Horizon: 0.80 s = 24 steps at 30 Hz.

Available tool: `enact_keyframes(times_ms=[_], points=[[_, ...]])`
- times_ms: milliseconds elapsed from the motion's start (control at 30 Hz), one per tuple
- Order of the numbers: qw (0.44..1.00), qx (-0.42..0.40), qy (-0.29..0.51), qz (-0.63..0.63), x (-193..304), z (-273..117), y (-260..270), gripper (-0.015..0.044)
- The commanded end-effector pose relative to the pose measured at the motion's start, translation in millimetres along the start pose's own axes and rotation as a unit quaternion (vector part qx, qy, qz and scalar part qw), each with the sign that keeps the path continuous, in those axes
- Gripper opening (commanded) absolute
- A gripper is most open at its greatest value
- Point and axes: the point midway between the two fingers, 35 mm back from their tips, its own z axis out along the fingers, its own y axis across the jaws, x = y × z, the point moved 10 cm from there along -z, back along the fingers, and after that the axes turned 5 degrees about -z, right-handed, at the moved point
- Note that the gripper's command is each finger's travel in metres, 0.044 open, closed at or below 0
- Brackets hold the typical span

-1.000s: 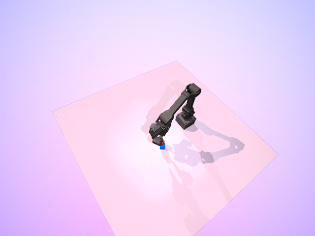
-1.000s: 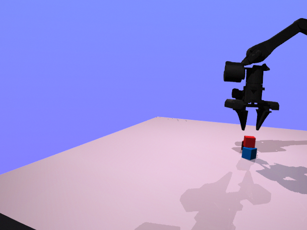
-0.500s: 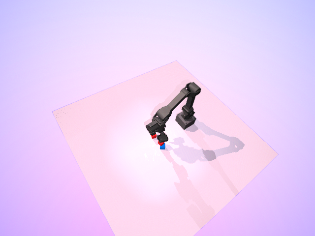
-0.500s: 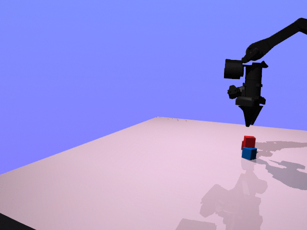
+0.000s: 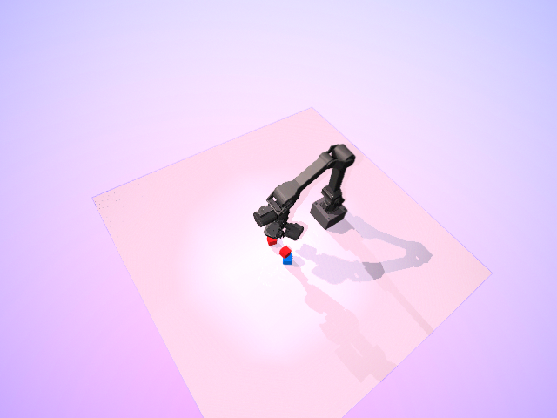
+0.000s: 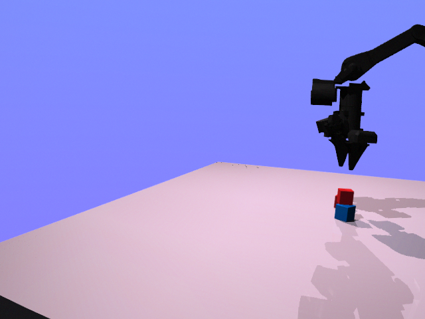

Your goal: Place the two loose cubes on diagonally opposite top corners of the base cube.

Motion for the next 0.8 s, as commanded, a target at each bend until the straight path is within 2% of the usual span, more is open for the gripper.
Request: enact_keyframes(times_ms=[0, 200, 433, 633, 767], points=[[0.997, 0.001, -0.003, -0.079, 3, -4, -5, 0.0265], [0.974, 0.002, -0.002, -0.225, 9, -9, -13, 0.0265], [0.923, 0.003, -0.001, -0.385, 16, -15, -22, 0.0265], [0.917, 0.003, -0.001, -0.4, 17, -13, -23, 0.0265], [0.917, 0.003, -0.001, -0.4, 15, 22, -24, 0.0265]])
